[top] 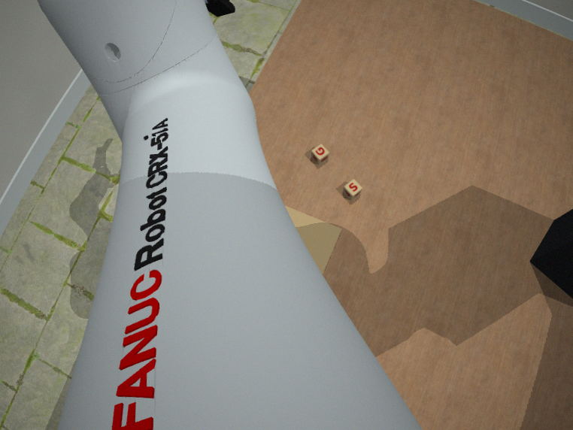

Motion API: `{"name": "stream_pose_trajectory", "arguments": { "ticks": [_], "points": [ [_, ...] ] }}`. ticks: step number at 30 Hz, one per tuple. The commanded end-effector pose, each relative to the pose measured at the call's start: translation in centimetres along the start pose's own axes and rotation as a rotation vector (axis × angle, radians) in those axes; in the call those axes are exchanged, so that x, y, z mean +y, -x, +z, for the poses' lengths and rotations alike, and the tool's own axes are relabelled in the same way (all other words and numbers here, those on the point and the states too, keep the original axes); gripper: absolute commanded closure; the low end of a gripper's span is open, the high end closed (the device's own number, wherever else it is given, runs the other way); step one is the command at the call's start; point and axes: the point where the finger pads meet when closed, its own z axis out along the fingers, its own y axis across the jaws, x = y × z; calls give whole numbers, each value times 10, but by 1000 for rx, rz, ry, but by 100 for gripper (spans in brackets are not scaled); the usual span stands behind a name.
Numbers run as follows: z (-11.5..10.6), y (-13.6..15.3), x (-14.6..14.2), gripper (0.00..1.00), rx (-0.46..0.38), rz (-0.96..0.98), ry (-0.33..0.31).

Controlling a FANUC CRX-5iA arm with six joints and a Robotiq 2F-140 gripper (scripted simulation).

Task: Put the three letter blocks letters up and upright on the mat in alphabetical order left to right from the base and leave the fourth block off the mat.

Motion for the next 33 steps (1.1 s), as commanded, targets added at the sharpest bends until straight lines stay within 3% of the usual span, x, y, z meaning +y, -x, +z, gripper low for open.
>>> {"name": "stream_pose_trajectory", "arguments": {
  "ticks": [1,2,3,13,14,25,26,33],
  "points": [
    [20,3,-4,0,38,-33,-4],
    [20,3,-4,0,38,-33,-4],
    [38,10,-19,0,69,-70,-37],
    [38,10,-19,0,69,-70,-37],
    [55,19,-36,0,99,-103,-75],
    [55,19,-36,0,99,-103,-75],
    [68,28,-56,0,131,-132,-118],
    [68,28,-56,0,131,-132,-118]
  ]
}}
